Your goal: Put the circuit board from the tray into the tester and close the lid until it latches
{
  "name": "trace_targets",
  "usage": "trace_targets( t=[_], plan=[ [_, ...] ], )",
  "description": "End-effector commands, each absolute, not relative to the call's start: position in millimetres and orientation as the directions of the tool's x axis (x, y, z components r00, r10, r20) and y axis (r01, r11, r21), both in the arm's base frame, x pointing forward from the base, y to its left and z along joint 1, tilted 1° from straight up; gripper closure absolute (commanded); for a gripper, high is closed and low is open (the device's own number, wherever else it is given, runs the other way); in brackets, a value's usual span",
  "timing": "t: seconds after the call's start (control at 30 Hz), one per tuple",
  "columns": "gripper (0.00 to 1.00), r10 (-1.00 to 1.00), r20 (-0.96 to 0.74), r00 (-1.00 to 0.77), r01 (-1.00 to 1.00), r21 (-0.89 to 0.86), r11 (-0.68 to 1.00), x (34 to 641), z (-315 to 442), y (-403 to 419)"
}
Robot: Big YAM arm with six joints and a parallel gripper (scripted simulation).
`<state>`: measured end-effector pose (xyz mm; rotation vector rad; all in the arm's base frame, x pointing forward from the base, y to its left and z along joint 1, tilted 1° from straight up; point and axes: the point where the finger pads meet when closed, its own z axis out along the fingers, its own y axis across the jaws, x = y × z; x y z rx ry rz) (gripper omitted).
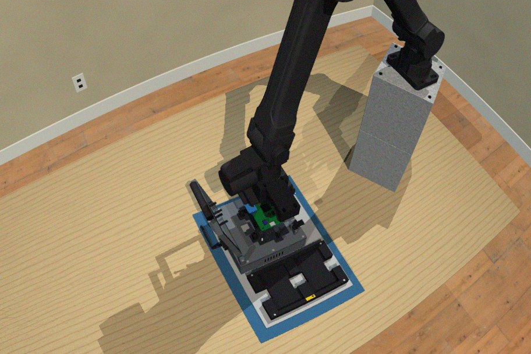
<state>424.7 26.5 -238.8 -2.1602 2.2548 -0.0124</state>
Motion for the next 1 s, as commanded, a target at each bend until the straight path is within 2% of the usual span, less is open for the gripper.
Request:
trace_targets(
  t=[0.0,0.97],
  plan=[
    [0.28,-0.999,-0.016,-0.029,-0.999,-0.043,0.03,438.8,-226.0,30.1],
    [0.28,-1.0,-0.015,-0.026,-0.999,-0.039,0.027,436.7,-226.7,32.1]
  ],
)
